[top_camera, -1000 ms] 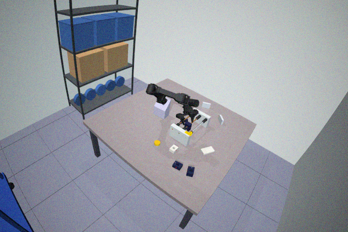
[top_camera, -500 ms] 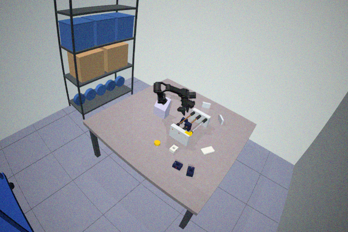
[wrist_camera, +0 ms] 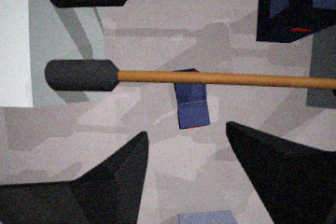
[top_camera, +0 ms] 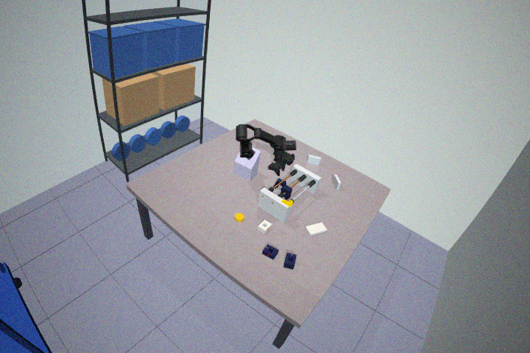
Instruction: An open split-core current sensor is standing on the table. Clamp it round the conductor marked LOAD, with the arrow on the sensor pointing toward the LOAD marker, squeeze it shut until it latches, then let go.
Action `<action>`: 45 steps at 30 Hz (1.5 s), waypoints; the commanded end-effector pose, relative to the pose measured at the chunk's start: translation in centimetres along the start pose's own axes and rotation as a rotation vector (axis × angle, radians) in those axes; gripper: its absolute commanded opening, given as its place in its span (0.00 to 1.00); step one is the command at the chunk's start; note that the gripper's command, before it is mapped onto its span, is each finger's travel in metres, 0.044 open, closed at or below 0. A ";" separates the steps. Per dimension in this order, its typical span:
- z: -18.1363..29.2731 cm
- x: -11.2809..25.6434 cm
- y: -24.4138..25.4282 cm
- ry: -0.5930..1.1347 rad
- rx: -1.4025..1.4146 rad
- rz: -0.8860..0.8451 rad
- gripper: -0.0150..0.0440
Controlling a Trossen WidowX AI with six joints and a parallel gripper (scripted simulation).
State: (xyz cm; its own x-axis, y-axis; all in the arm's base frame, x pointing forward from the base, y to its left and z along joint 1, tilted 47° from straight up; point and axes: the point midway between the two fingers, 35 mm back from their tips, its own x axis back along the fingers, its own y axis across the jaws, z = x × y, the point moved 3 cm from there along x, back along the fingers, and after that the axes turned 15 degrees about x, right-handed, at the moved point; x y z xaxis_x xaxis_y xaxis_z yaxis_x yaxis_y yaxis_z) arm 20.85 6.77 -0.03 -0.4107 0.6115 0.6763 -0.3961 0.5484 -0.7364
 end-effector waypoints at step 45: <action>0.2 -5.0 0.0 0.003 0.001 0.000 0.59</action>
State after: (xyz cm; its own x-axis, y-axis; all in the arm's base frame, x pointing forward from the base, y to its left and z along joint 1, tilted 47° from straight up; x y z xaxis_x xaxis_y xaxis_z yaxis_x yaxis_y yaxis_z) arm 22.73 3.57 -3.38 -0.4082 0.6138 0.6757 -0.3993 0.5456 -0.7368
